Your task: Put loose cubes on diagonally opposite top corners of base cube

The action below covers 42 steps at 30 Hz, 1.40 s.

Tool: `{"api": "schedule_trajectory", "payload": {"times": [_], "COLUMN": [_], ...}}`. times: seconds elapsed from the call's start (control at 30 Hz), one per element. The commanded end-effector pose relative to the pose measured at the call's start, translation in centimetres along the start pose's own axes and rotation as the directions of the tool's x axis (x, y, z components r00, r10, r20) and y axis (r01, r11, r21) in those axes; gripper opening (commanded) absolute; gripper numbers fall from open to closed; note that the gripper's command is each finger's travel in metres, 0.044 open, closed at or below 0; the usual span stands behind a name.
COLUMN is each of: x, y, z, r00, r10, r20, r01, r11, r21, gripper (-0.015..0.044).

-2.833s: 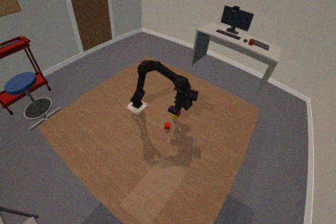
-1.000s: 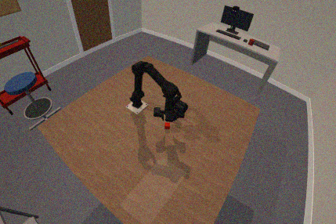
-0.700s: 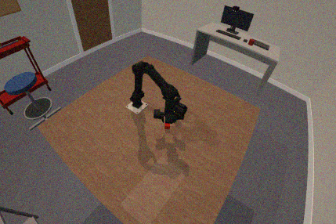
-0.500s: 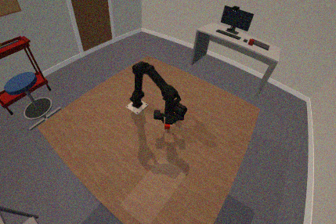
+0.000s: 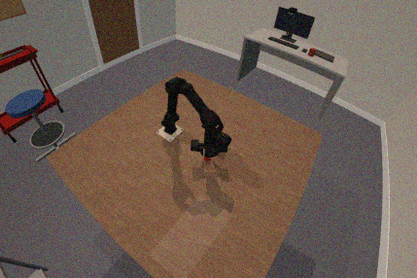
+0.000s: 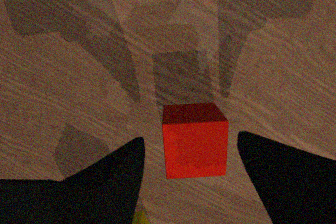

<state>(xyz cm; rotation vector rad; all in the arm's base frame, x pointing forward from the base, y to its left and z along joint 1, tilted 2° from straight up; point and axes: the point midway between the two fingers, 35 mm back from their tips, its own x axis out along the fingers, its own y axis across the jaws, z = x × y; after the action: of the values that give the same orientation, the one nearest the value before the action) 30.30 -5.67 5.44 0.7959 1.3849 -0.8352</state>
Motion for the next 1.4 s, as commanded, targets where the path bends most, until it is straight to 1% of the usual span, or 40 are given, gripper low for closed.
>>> {"api": "schedule_trajectory", "payload": {"times": [0.0,0.2,0.4,1.37], "x": [0.7,0.7,0.2,-8.9], "y": [-0.1,-0.1,-0.1,0.2], "z": [-0.1,-0.1,0.0,0.1], "r00": [1.000,1.000,1.000,1.000], "r10": [-0.005,-0.005,-0.005,-0.005], "r20": [-0.001,-0.001,-0.001,-0.001], "r01": [0.005,0.005,0.005,0.005], "r11": [1.000,1.000,1.000,1.000], "r21": [-0.003,-0.003,-0.003,-0.003], "gripper": [0.0265,0.0107,0.0105,0.0105]}}
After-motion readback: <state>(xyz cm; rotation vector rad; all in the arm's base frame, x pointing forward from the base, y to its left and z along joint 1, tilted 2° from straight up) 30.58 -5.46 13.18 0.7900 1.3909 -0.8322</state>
